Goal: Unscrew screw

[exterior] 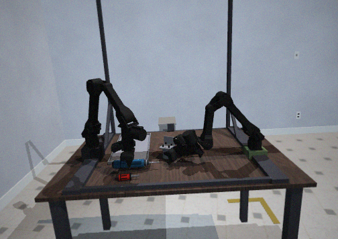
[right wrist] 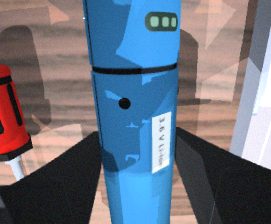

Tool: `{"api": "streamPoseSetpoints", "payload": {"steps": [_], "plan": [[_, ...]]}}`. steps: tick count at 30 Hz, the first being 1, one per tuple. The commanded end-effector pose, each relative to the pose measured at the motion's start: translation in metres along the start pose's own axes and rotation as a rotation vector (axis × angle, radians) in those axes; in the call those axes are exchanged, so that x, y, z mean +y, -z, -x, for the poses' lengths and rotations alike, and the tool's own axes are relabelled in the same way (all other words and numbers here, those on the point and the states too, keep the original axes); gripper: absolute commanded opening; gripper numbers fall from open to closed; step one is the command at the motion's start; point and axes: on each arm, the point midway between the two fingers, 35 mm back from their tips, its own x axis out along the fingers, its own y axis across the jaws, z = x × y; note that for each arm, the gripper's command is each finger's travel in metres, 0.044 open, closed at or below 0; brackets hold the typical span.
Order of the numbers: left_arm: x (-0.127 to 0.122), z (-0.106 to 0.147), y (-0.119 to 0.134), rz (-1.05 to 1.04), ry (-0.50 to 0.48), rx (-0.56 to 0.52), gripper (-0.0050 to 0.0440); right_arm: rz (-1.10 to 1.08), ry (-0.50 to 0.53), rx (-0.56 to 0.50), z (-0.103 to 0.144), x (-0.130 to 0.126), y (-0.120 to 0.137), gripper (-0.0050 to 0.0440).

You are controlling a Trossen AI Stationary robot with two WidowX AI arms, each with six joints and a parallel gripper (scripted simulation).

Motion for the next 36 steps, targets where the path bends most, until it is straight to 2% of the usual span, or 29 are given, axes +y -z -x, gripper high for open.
{"api": "streamPoseSetpoints", "payload": {"steps": [1,2,3,4,11,15,21,25,32,36], "plan": [[0.003,0.002,-0.011,-0.017,-0.008,-0.019,0.0238,0.0,-0.049,0.063,0.048,0.01,0.012,0.016],[0.003,0.002,-0.011,-0.017,-0.008,-0.019,0.0214,0.0,-0.049,0.063,0.051,0.01,0.012,0.016],[0.003,0.002,-0.011,-0.017,-0.008,-0.019,0.0238,0.0,-0.049,0.063,0.053,0.01,0.012,0.016],[0.003,0.001,-0.01,-0.017,-0.006,-0.019,0.0243,0.0,-0.049,0.063,0.053,0.01,0.012,0.016],[0.003,0.001,-0.01,-0.017,-0.006,-0.019,0.0243,-0.001,-0.048,0.064,0.062,-0.001,0.017,0.016],[0.003,0.001,-0.01,-0.017,-0.006,-0.019,0.0243,-0.001,-0.042,0.068,0.089,-0.028,0.03,0.016],[0.003,0.001,-0.01,-0.017,-0.006,-0.019,0.0243,-0.001,-0.04,0.076,0.146,-0.085,0.056,0.016],[0.003,0.001,-0.01,-0.017,-0.006,-0.019,0.0243,-0.001,-0.029,0.052,0.154,-0.1,0.063,0.016],[0.003,0.001,-0.01,-0.017,-0.006,-0.019,0.0243,-0.001,-0.026,0.049,0.193,-0.14,0.079,0.016],[0.003,0.001,-0.01,-0.017,-0.006,-0.019,0.0243,-0.001,-0.026,0.048,0.204,-0.152,0.083,0.016]]}}
